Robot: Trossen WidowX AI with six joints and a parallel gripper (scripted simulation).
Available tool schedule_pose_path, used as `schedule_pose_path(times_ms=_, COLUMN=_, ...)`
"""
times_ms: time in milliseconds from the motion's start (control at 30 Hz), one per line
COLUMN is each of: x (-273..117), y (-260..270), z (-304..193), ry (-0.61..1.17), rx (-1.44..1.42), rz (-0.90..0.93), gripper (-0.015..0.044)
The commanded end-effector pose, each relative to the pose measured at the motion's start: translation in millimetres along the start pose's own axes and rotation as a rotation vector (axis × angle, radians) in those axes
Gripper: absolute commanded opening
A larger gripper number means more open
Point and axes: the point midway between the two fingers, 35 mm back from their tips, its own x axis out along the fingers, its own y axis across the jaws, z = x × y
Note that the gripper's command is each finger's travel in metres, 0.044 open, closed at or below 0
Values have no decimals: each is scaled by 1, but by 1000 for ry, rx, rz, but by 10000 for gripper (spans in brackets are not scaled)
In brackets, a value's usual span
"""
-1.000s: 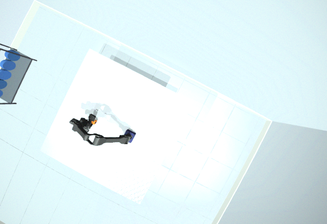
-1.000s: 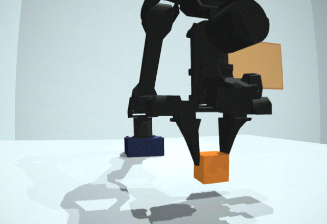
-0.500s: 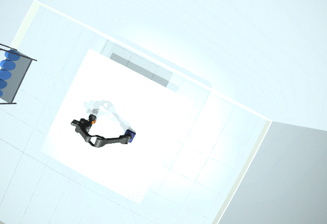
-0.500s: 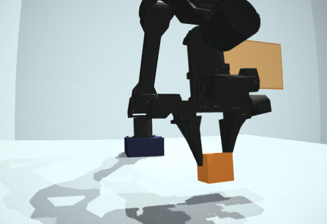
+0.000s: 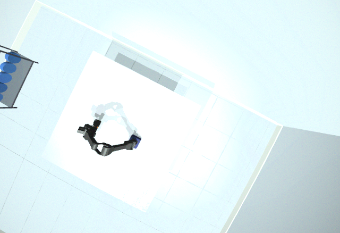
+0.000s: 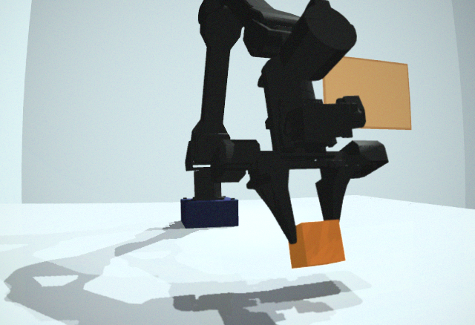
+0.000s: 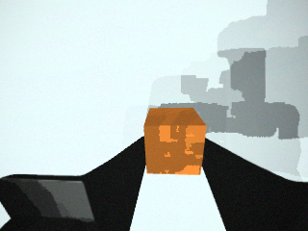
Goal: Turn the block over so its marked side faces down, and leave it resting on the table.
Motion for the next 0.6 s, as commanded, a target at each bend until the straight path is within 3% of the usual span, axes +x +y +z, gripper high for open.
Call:
schedule_pose_path(times_ms=0, x=-1, y=-1, z=0, ry=-48, rx=-3, rz=-4, gripper=0)
schedule_pose_path(times_ms=567, x=5, y=0, z=-4, ry=-234, rx=-5, rz=-2, gripper=0)
